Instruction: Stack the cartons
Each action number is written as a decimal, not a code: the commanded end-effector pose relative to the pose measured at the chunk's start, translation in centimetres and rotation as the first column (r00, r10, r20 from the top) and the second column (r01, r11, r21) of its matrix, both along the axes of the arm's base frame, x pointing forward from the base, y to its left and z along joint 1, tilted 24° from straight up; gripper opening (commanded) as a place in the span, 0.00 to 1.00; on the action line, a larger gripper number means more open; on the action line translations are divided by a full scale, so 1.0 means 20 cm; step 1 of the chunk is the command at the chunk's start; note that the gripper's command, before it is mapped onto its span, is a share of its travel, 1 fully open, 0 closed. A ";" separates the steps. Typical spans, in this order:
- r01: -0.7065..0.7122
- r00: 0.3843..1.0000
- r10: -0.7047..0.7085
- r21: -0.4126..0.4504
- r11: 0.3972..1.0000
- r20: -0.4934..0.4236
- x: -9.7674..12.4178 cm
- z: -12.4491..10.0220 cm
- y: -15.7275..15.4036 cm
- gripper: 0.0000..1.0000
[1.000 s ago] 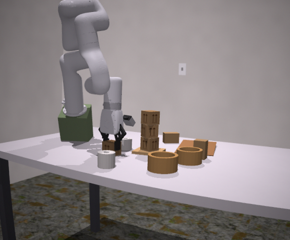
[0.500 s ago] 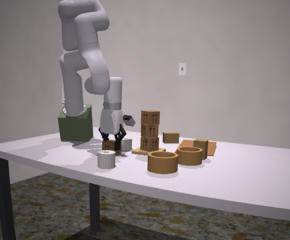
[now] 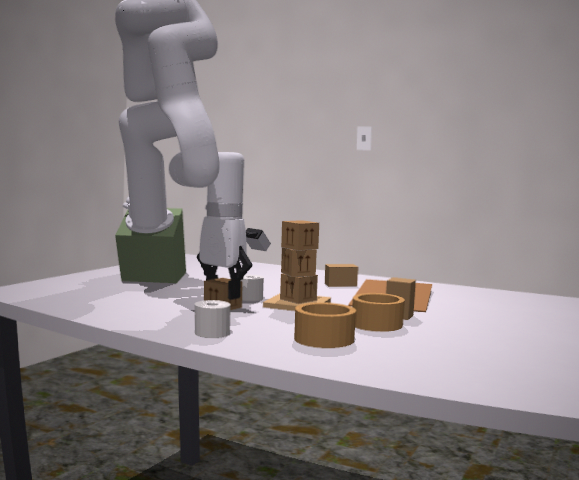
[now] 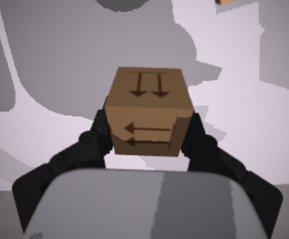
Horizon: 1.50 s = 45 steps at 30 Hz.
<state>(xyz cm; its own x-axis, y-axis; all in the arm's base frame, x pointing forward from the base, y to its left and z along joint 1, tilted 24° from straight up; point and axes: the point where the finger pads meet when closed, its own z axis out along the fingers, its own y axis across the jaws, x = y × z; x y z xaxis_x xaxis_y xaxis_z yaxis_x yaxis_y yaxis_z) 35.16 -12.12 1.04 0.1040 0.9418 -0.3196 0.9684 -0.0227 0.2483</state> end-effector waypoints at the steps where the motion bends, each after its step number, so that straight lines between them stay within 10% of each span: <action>1: 0.000 1.000 0.000 -0.003 1.000 0.003 0.00 0.05 0.02 0.00; 45: -0.001 1.000 0.001 0.000 1.000 0.003 -0.24 0.95 0.35 0.00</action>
